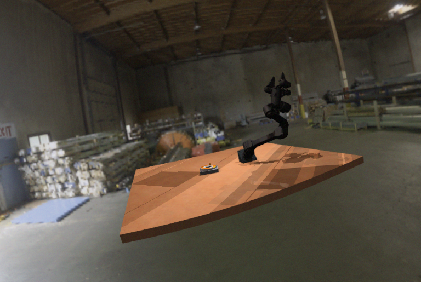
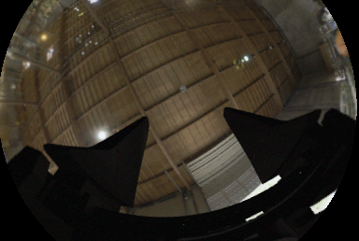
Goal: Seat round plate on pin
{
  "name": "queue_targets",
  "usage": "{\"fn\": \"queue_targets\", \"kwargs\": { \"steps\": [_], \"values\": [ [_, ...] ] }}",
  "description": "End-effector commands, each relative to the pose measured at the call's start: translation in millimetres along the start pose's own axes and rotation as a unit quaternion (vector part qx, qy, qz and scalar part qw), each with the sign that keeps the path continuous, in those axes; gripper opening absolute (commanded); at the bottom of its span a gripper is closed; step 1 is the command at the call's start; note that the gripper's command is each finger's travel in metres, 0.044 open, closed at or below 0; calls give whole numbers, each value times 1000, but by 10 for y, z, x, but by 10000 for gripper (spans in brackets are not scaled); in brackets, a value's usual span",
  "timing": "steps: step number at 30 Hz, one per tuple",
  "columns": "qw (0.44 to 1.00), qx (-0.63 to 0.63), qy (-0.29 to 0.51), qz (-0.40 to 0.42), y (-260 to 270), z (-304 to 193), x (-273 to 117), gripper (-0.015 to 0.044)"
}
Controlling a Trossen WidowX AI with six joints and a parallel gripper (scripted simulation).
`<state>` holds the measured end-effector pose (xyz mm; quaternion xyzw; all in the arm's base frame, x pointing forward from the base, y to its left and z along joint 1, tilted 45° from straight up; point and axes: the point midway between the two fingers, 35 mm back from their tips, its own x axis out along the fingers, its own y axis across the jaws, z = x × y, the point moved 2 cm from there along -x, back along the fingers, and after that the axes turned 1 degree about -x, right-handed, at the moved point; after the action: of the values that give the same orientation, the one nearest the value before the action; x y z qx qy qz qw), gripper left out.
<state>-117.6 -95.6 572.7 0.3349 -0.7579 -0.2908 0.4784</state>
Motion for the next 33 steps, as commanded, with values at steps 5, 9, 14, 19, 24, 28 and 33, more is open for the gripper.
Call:
{"fn": "queue_targets", "kwargs": {
  "steps": [5,9,14,19,24,28,33],
  "values": [
    [979,-178,75,69,14,-893,-155,269],
    [950,-268,123,105,-87,-1389,-267,164],
    [855,-422,248,172,-533,-2361,-576,32],
    [740,-522,361,221,-1090,-3048,-948,0],
    [595,-588,483,260,-1834,-3547,-1439,0],
    [471,-608,576,277,-2464,-3735,-1868,0],
    [328,-597,676,280,-3159,-3729,-2374,0]
  ]
}}
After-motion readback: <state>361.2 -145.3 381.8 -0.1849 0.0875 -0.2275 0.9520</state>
